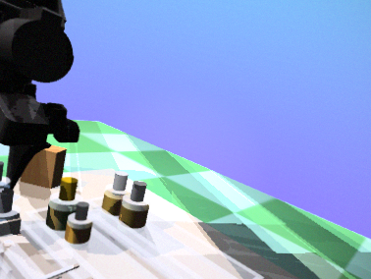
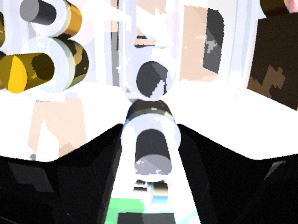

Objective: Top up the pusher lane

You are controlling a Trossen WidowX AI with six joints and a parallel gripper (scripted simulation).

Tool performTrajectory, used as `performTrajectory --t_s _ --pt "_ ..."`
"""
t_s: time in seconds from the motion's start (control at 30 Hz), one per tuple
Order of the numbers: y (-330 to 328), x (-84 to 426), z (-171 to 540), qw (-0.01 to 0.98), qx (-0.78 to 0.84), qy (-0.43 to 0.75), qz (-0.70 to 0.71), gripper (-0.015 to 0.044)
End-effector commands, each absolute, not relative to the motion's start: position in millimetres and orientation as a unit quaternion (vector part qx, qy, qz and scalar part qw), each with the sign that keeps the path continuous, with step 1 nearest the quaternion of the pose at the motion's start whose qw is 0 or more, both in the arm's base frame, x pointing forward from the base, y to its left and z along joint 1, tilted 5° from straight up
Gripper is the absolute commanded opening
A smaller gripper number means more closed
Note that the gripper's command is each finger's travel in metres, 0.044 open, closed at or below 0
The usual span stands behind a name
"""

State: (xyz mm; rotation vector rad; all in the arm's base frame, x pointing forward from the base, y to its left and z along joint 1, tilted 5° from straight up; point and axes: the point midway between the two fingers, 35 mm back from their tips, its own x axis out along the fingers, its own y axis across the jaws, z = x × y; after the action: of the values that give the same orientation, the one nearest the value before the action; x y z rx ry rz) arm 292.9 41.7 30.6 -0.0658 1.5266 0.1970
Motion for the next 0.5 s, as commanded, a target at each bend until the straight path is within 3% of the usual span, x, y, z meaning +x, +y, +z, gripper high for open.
performTrajectory --t_s 0.0,0.47 --pt "42.2 297.0 31.2 0.720 -0.030 0.688 0.089 0.0000" --pt "43.1 302.0 31.4 0.720 -0.030 0.688 0.089 0.0000"
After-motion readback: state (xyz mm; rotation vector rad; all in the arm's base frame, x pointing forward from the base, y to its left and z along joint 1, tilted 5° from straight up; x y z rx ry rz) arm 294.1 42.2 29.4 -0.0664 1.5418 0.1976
